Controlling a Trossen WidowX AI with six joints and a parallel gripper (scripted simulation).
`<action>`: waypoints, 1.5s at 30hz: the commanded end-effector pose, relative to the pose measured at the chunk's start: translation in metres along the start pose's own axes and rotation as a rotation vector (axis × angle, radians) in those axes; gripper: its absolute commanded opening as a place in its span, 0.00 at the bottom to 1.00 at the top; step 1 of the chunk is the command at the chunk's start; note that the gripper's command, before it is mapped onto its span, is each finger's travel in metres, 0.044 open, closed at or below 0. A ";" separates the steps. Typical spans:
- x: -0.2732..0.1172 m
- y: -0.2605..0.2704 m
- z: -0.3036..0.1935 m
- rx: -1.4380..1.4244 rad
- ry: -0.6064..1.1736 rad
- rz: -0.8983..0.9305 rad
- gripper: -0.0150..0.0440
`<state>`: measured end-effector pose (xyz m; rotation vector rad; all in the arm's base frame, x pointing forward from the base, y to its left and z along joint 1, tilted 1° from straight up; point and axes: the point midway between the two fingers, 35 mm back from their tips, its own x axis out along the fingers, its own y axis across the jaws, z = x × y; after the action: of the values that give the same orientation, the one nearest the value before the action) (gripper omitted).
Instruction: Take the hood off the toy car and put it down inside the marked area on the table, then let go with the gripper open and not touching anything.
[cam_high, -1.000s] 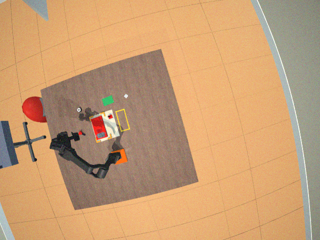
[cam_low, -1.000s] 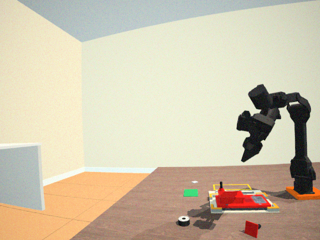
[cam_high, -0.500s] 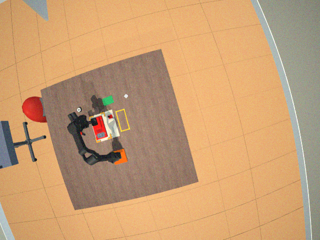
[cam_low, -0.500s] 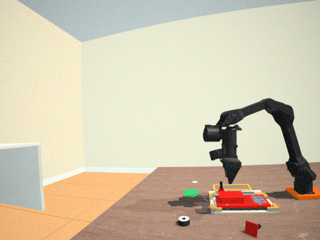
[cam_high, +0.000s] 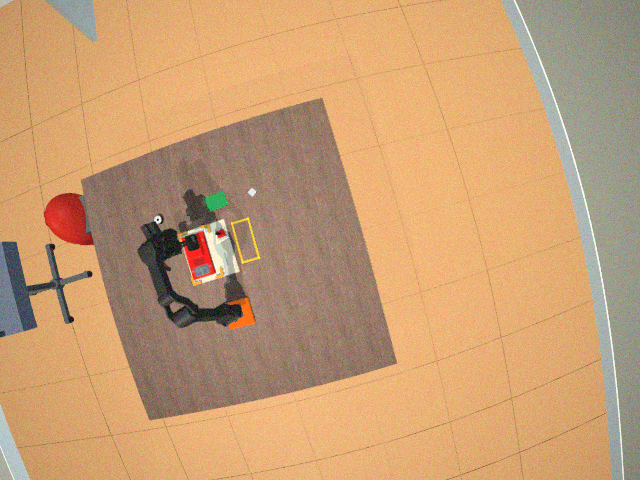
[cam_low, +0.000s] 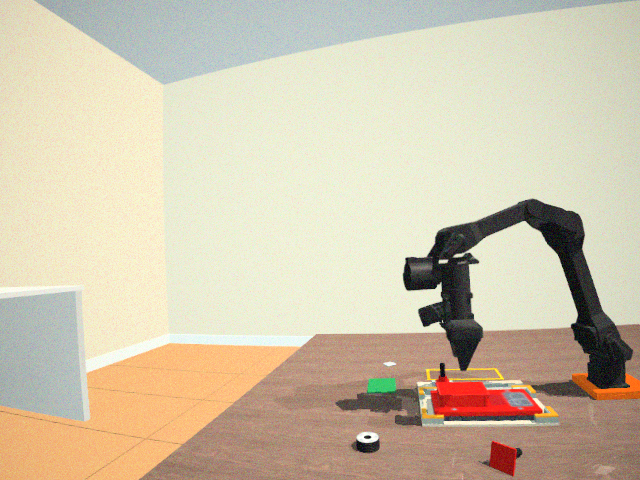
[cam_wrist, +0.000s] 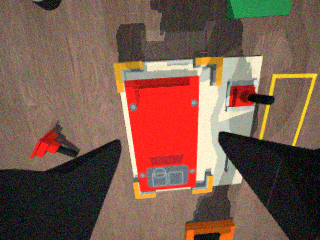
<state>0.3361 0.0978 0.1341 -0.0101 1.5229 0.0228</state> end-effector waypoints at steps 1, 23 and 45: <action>0.004 0.000 0.000 -0.003 0.004 0.002 1.00; 0.022 0.000 0.000 -0.003 0.004 0.002 1.00; 0.040 0.000 -0.001 -0.003 0.004 0.002 1.00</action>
<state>0.3374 0.0981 0.0980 -0.0099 1.5218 0.0231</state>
